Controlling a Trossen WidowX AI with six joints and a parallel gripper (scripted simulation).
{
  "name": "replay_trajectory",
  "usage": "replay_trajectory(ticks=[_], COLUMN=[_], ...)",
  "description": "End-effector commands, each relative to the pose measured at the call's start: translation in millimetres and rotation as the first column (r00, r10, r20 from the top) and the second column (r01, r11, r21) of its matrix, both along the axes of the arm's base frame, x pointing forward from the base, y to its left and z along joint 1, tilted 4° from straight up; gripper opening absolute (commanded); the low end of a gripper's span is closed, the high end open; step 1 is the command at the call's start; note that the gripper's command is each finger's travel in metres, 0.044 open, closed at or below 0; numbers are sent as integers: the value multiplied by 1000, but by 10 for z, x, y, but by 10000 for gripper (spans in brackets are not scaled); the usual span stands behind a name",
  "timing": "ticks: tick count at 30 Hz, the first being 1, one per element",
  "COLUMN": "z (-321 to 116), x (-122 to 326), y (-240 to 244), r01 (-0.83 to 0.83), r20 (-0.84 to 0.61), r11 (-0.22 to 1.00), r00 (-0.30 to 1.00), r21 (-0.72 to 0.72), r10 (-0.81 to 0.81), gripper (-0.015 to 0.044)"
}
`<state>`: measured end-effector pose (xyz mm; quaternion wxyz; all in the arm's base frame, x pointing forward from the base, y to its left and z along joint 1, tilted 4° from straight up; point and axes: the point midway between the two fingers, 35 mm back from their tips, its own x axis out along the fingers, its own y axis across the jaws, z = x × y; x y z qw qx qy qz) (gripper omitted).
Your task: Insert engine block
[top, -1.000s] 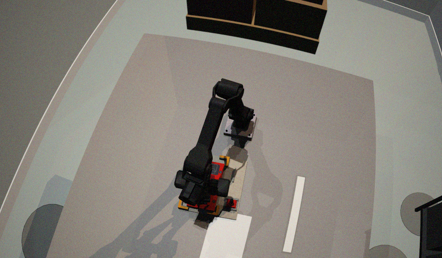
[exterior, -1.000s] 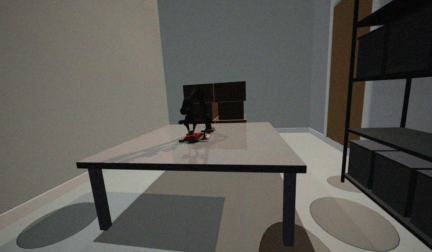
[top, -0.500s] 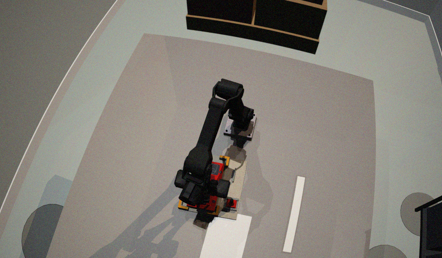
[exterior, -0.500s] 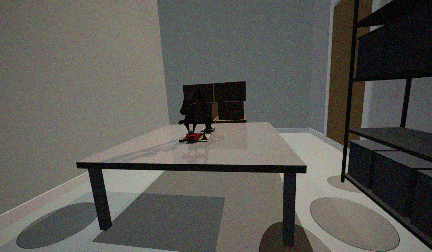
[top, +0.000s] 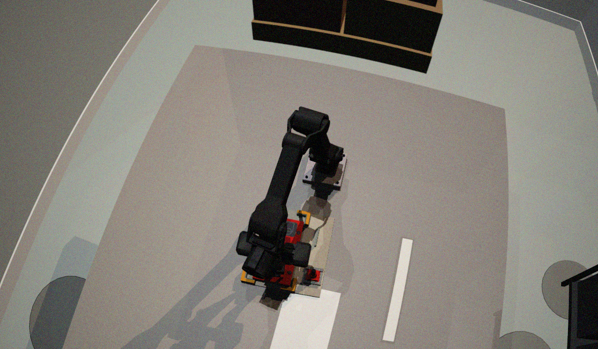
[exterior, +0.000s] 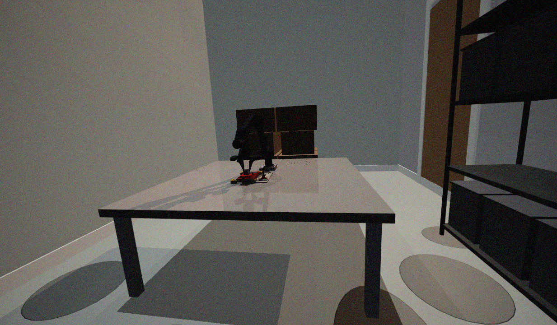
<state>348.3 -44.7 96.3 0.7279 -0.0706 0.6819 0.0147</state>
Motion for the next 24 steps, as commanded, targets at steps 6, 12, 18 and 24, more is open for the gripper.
replay_trajectory(ticks=[6, 12, 18, 24], z=[-26, -41, -56, -70], x=[6, 7, 9, 10], y=[5, 4, 2, 1], r01=[21, 21, 16, 11], r20=[3, 3, 2, 2], r11=[1000, 1000, 1000, 1000], r00=[1000, 1000, 1000, 1000], r21=[7, 7, 6, 6], r10=[-21, -21, -16, -11], gripper=[159, 159, 159, 159])
